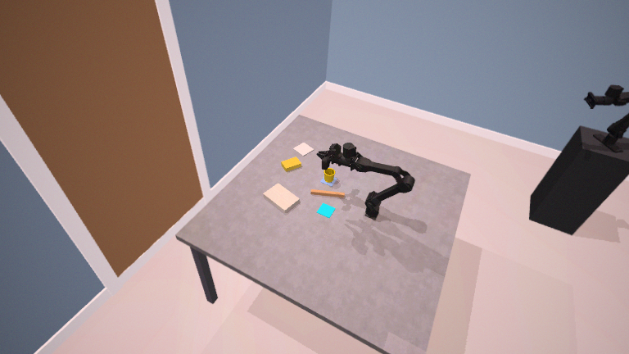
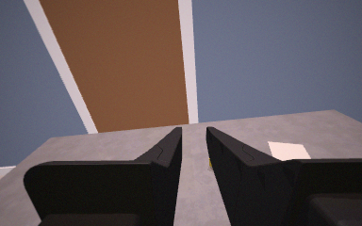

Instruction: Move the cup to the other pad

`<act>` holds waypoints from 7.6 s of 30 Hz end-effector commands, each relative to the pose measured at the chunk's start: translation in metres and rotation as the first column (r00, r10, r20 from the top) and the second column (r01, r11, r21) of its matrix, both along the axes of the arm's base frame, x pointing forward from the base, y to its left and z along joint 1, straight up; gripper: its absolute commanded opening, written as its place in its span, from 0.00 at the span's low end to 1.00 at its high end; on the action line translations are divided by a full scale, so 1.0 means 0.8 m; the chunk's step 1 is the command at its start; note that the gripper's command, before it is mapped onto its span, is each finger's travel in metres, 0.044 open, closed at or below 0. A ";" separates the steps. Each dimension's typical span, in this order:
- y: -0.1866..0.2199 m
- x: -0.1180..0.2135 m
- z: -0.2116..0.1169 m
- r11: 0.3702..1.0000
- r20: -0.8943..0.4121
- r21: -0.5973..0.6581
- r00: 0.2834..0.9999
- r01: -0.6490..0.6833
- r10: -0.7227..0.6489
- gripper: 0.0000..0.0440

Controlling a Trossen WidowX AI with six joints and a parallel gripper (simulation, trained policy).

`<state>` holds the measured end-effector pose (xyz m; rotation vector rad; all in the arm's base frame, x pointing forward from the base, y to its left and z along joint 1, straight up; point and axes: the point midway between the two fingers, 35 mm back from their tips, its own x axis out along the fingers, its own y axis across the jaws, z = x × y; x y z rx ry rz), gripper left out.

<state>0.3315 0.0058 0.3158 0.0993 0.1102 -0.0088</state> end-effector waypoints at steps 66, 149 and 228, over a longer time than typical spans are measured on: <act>-0.006 0.016 -0.122 0.987 -0.902 -0.004 0.426 0.158 -0.072 0.34; -0.110 -0.022 -0.297 0.932 -0.998 -0.002 -0.052 -0.363 -0.022 0.01; 0.149 -0.097 -0.256 0.760 -0.983 -0.082 0.179 -0.644 0.045 0.00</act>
